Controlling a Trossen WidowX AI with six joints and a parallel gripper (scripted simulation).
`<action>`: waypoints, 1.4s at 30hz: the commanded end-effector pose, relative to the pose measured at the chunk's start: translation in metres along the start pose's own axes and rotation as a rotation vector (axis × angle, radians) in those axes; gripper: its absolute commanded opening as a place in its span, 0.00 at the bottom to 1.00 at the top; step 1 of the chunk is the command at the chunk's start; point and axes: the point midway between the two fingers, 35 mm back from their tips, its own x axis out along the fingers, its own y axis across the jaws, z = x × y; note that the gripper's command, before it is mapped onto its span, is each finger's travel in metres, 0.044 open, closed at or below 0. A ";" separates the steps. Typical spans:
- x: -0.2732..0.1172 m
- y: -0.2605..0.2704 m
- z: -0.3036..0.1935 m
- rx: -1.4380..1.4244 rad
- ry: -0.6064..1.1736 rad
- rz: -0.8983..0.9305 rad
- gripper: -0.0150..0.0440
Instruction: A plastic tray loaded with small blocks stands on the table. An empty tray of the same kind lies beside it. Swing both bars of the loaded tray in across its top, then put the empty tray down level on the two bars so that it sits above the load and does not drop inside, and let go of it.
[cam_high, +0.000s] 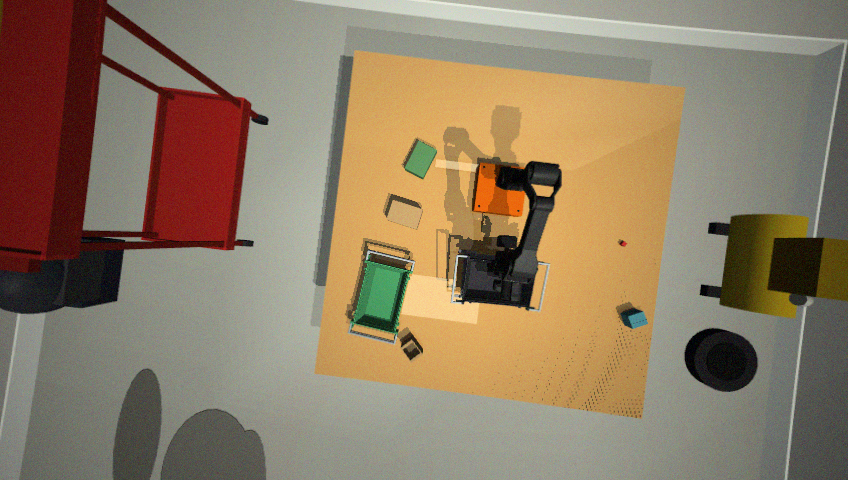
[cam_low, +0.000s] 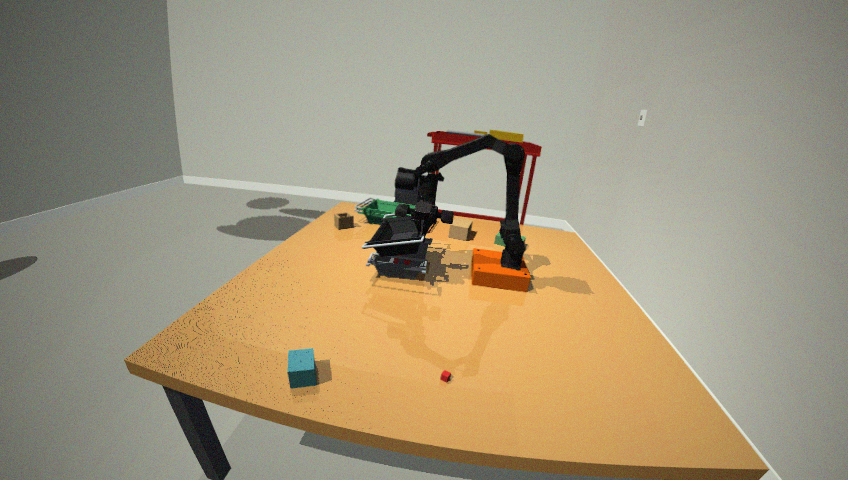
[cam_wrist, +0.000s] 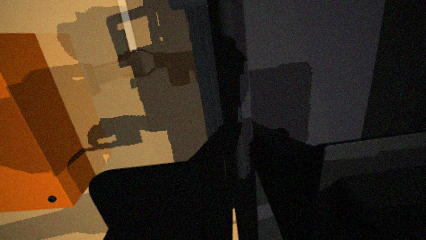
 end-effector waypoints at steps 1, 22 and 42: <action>0.004 0.004 0.000 0.001 0.001 0.019 0.25; 0.018 0.009 0.000 0.001 0.001 0.019 0.25; 0.026 0.012 0.000 0.001 0.001 0.019 0.25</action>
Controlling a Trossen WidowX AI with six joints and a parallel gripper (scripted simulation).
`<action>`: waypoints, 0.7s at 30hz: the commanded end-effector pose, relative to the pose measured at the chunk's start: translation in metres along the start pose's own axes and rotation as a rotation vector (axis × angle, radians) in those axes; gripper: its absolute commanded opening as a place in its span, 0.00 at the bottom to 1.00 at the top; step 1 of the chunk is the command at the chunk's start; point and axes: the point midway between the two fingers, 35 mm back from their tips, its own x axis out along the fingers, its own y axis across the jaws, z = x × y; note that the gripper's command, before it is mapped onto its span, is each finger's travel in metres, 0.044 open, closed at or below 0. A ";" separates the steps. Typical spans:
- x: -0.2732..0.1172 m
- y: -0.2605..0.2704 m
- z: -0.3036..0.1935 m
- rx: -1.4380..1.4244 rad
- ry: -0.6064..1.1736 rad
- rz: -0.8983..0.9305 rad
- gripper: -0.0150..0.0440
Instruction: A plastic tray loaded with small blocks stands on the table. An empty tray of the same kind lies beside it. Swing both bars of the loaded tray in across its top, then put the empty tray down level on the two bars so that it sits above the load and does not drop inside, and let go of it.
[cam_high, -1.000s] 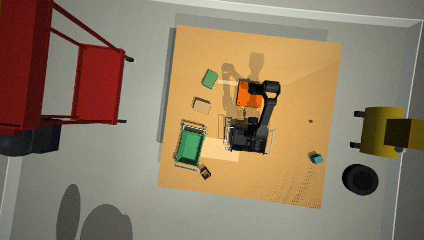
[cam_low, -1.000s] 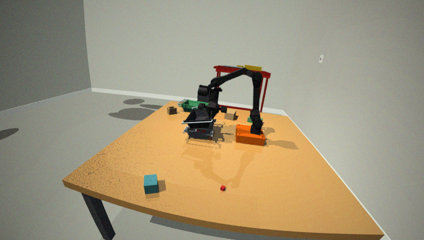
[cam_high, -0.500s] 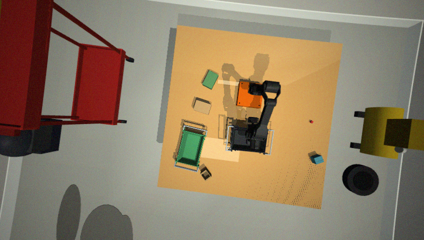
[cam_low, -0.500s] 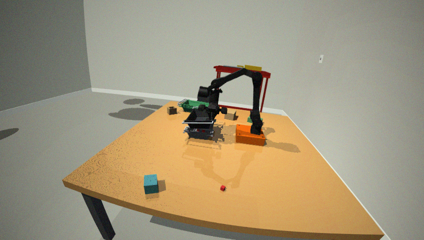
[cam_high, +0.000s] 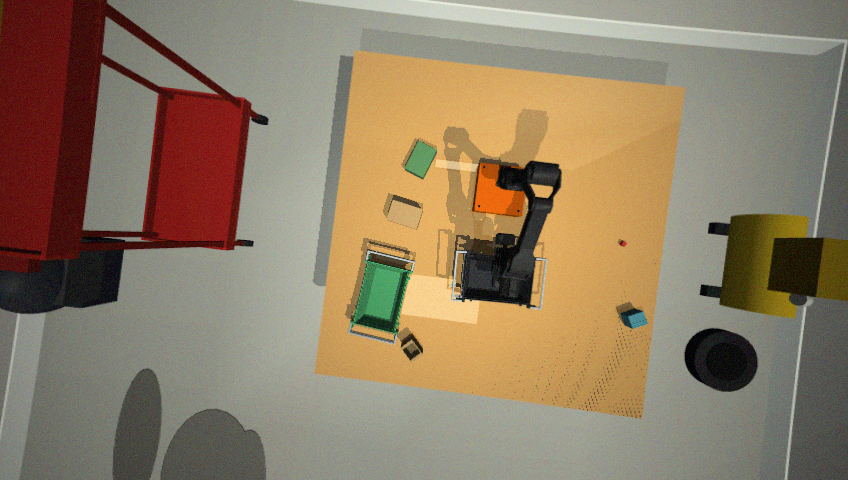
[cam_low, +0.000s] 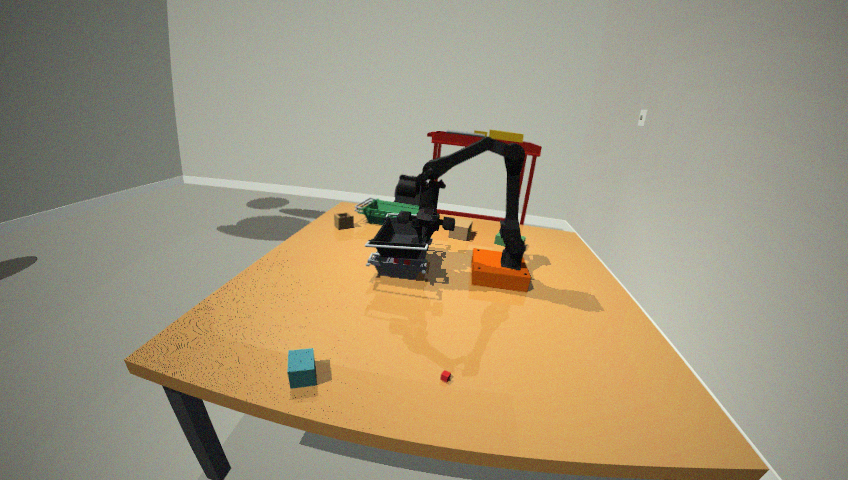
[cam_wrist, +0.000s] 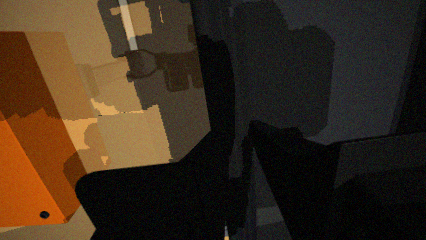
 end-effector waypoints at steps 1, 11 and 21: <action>0.004 0.003 0.000 0.001 0.001 0.014 0.25; 0.004 0.003 0.000 0.001 0.001 0.014 0.35; 0.004 0.003 0.000 0.001 0.001 0.014 0.60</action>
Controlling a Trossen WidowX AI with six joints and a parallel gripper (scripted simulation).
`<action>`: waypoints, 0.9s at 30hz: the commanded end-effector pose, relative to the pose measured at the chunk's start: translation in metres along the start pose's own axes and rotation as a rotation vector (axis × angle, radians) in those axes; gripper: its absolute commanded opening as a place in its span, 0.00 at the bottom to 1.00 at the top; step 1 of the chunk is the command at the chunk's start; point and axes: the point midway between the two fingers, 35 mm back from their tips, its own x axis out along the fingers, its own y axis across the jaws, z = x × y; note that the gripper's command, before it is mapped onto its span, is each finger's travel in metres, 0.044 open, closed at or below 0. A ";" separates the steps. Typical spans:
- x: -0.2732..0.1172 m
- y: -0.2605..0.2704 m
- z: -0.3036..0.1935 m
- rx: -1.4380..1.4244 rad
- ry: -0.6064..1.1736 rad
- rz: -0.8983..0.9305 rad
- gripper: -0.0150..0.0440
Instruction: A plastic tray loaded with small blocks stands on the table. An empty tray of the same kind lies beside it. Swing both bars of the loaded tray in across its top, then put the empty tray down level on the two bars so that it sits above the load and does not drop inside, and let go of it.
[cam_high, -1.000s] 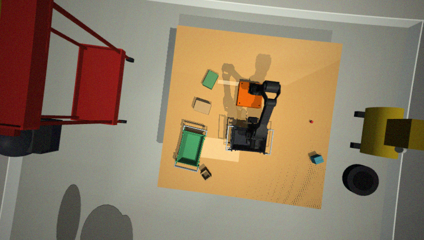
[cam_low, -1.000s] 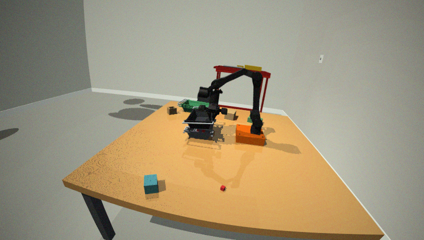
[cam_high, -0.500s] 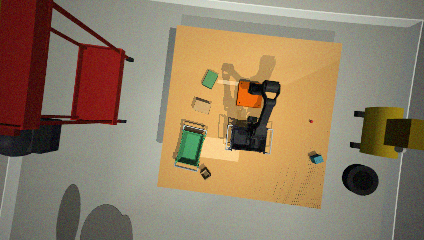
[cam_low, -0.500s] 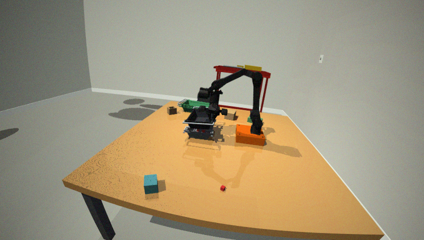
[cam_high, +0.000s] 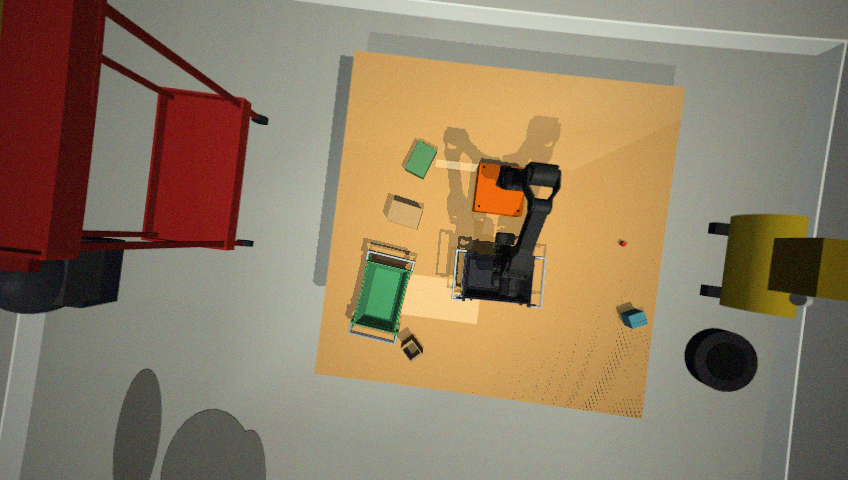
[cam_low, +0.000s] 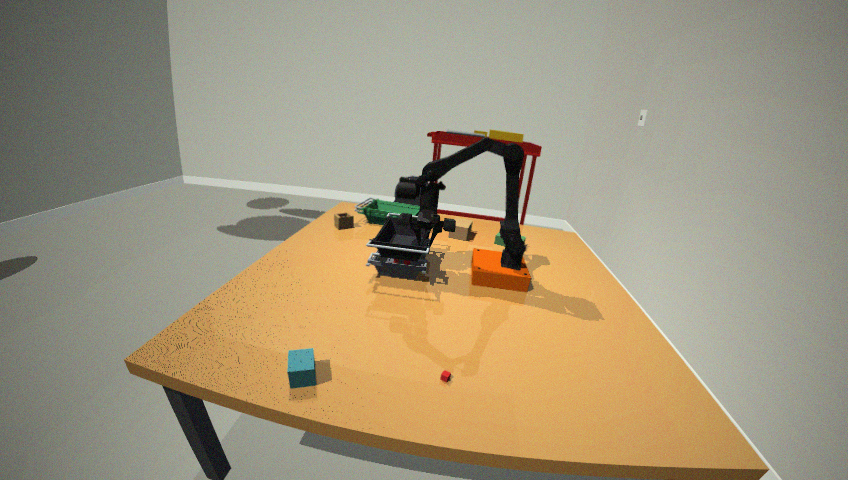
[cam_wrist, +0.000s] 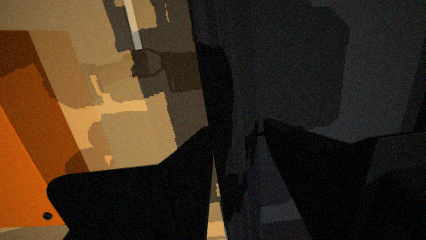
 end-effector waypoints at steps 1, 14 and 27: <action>0.001 0.000 0.000 0.000 0.001 0.002 0.63; 0.001 0.000 0.000 0.000 0.001 0.002 0.95; -0.013 -0.003 0.000 0.000 0.000 0.000 1.00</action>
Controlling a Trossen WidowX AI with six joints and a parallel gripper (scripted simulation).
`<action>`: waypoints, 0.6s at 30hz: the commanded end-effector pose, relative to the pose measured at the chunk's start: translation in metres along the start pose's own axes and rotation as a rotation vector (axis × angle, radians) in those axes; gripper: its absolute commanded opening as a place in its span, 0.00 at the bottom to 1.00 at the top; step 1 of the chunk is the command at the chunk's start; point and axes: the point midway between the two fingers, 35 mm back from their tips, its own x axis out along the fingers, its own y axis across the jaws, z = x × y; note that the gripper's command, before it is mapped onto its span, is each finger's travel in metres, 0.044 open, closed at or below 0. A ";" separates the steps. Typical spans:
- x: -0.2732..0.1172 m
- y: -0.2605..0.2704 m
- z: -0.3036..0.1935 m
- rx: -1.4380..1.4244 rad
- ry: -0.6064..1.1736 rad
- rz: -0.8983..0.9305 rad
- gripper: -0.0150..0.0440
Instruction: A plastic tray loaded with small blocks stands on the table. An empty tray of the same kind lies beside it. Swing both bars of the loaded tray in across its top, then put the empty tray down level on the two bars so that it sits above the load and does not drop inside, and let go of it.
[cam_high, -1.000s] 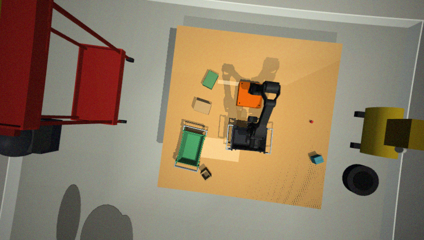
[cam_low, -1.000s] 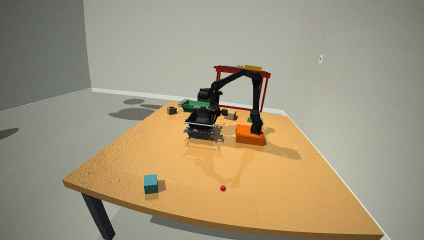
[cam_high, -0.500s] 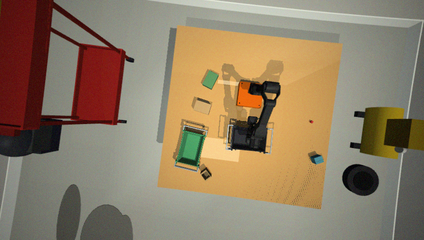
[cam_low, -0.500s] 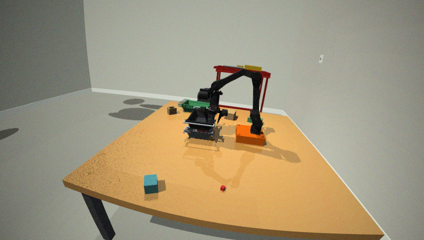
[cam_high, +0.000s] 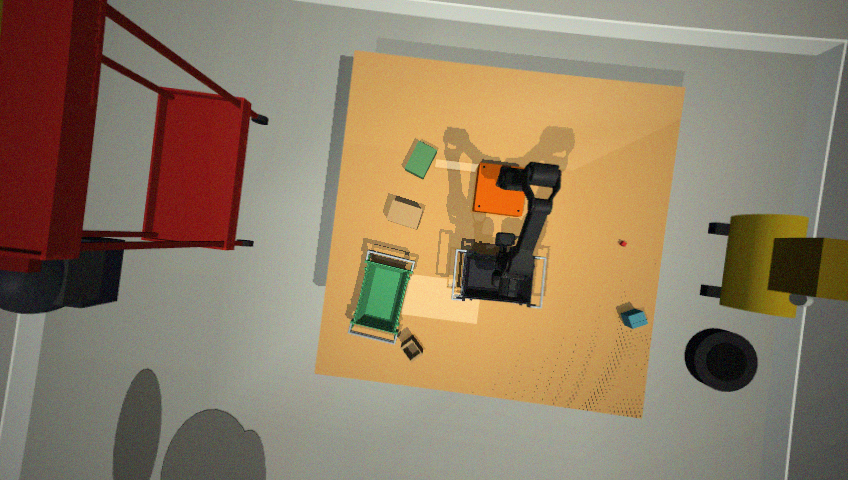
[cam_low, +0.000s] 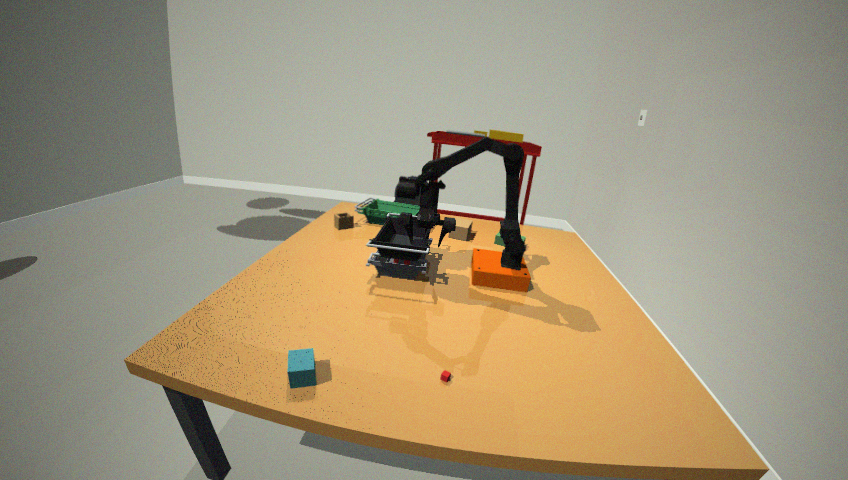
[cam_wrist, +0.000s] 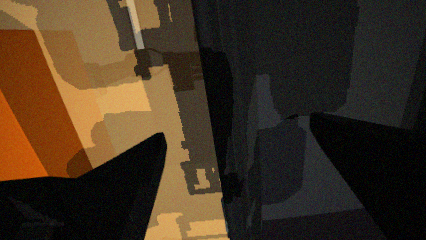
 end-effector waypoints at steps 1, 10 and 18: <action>-0.014 -0.004 0.000 0.000 0.000 -0.008 1.00; -0.065 -0.006 0.000 0.000 0.001 -0.008 1.00; -0.106 0.000 0.000 0.000 0.001 -0.007 1.00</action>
